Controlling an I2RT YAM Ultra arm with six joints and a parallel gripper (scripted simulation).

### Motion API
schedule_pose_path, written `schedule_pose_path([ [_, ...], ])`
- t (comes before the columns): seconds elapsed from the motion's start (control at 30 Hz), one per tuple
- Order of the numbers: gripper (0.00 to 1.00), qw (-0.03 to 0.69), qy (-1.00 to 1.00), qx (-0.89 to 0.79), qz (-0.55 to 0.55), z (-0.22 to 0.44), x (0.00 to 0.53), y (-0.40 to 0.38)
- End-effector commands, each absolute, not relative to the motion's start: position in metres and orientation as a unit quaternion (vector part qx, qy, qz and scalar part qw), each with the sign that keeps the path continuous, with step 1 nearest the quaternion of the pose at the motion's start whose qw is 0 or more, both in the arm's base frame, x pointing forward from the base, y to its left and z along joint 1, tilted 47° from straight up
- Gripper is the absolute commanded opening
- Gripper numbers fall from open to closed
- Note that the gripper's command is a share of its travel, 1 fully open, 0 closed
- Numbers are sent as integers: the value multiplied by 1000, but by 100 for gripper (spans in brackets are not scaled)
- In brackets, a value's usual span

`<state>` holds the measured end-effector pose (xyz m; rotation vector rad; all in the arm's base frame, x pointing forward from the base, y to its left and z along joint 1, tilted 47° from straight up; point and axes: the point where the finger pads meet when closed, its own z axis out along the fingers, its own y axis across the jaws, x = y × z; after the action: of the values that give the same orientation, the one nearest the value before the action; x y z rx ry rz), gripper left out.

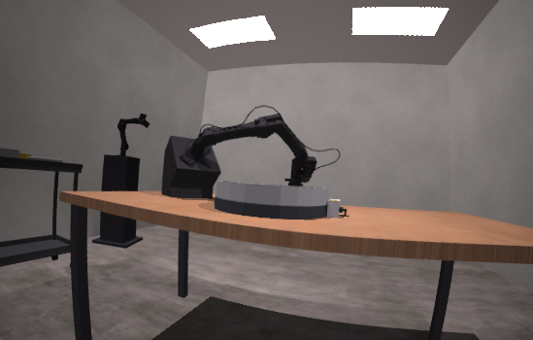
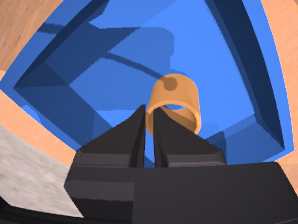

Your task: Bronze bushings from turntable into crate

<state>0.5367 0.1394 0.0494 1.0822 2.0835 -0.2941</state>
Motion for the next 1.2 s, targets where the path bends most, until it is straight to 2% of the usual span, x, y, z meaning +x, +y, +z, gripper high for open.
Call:
schedule_pose_path([
  [0.0,0,395,813,418,-91,79,538,159],
  [0.27,0,395,813,418,-91,79,538,159],
  [0.3,16,395,813,418,-91,79,538,159],
  [1.17,16,395,813,418,-91,79,538,159],
])
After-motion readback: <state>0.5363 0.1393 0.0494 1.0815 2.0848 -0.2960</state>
